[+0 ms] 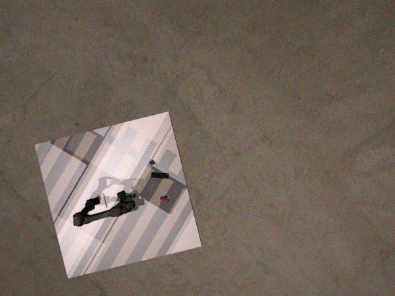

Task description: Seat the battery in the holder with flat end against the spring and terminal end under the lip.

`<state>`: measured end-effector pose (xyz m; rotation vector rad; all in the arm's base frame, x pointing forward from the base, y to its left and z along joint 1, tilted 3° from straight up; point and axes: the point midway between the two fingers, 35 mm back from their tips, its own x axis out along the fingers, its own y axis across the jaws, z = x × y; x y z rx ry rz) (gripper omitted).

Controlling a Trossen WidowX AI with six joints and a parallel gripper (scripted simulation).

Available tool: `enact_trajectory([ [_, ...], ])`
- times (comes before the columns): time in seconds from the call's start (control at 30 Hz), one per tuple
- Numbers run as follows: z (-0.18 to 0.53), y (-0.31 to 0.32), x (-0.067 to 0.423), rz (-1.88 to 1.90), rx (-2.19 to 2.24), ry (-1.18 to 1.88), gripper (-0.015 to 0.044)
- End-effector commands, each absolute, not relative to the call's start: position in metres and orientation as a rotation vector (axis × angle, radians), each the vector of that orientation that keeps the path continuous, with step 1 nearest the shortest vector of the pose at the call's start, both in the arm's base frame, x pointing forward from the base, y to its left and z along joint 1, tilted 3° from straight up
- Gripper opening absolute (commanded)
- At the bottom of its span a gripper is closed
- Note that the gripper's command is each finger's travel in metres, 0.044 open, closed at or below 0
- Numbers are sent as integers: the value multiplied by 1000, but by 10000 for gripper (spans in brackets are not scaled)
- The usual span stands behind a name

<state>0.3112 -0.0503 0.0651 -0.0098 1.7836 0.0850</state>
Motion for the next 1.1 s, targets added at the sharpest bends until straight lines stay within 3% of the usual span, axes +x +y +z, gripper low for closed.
enact_trajectory([
  [0.0,59,-51,311,76,-6,1830,88],
  [1.07,45,-50,318,79,0,2038,88],
])
